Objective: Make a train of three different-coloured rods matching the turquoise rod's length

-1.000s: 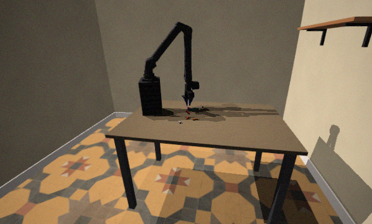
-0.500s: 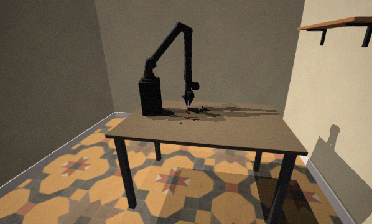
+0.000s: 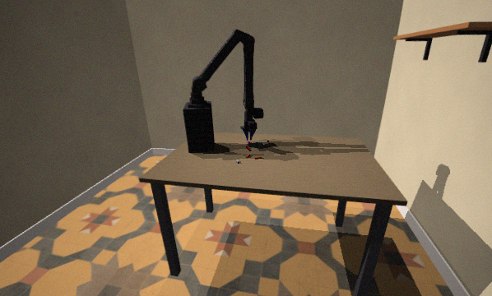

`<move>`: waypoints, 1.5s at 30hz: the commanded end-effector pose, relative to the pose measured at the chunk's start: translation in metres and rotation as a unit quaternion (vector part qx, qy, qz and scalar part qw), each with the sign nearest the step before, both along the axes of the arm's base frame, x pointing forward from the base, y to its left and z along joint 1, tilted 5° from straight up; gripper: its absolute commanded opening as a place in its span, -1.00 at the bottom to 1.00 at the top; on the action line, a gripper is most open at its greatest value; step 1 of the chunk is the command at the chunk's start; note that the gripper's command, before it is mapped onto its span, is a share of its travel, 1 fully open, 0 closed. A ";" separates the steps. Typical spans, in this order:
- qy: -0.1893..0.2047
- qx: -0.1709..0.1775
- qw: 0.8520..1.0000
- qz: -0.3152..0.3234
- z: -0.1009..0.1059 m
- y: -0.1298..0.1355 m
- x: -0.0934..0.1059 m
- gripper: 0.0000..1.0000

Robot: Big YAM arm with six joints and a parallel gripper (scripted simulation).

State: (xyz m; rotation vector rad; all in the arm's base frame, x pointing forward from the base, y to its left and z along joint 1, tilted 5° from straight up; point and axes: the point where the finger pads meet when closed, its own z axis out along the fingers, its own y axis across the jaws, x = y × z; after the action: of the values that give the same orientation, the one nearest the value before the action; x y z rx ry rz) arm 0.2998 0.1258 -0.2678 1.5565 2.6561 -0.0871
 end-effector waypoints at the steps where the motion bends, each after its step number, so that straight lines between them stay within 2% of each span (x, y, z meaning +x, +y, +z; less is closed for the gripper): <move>1: -0.004 0.001 1.000 0.000 -0.006 -0.002 0.003 -0.53; 18: -0.004 0.001 1.000 0.000 -0.006 -0.002 0.003 -0.53; 26: -0.003 0.000 1.000 0.001 -0.006 0.005 -0.004 -0.53; 45: -0.003 0.000 1.000 -0.003 -0.006 0.001 -0.003 -0.53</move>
State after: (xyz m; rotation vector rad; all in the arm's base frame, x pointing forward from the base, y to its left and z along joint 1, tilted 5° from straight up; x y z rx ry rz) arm 0.2984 0.1290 -0.2679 1.5539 2.6571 -0.0865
